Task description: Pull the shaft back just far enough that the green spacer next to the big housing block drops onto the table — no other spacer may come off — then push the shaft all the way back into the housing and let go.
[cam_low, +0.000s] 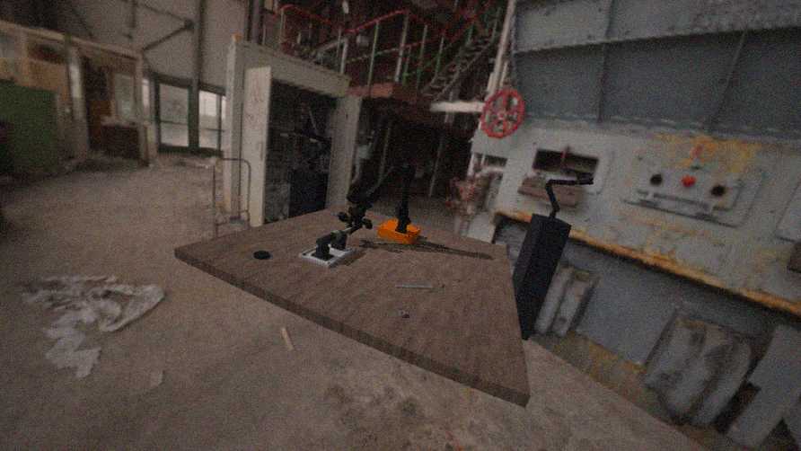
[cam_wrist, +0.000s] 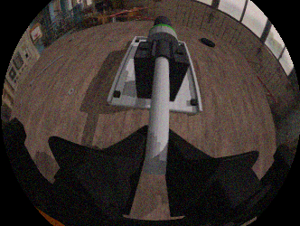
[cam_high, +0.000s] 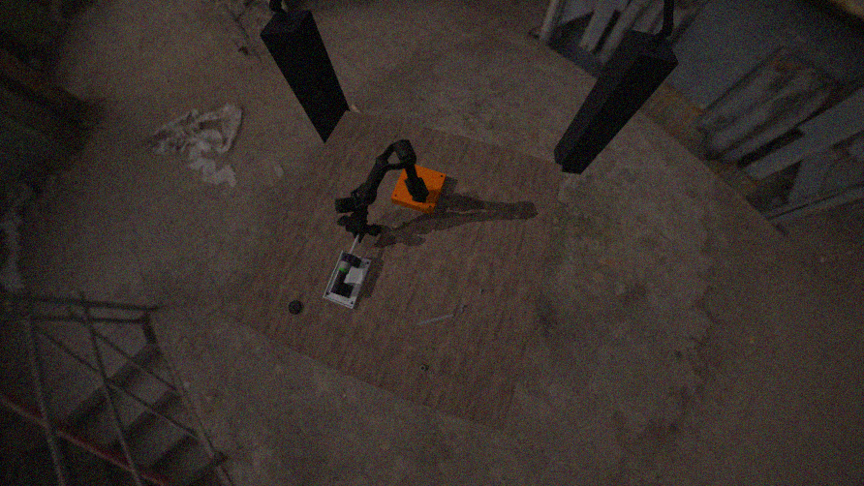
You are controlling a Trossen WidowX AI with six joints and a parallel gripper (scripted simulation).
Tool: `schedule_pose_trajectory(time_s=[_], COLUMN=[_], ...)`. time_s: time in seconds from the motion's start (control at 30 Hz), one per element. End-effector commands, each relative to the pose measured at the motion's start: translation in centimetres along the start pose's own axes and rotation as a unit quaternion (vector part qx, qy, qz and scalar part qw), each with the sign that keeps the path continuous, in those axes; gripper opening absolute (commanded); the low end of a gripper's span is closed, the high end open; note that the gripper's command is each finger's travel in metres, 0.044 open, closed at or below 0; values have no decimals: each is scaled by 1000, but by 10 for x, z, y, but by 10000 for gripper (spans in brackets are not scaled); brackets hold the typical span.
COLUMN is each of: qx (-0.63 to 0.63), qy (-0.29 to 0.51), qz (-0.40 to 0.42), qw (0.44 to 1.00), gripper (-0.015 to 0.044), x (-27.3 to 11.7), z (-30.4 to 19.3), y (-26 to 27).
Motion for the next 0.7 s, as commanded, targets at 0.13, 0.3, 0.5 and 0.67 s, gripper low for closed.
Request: schedule_pose_trajectory(time_s=[0.13,0.3,0.5,0.67], qx=[-2,-2,-2,-2], qy=[0,0,0,0], qz=[-1,-1,-1,-1], qw=[1000,1000,1000,1000], gripper=[0,0,0,0], x=[-1,-2,-2,-3], z=[-1,-1,-2,-2], y=[0,0,0,0])
Point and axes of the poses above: the point midway between the two fingers, 35 mm back from their tips, its own x axis out along the fingers, its own y axis across the jaws, z = x × y, the point moved 4 cm from there along -x, back along the fingers
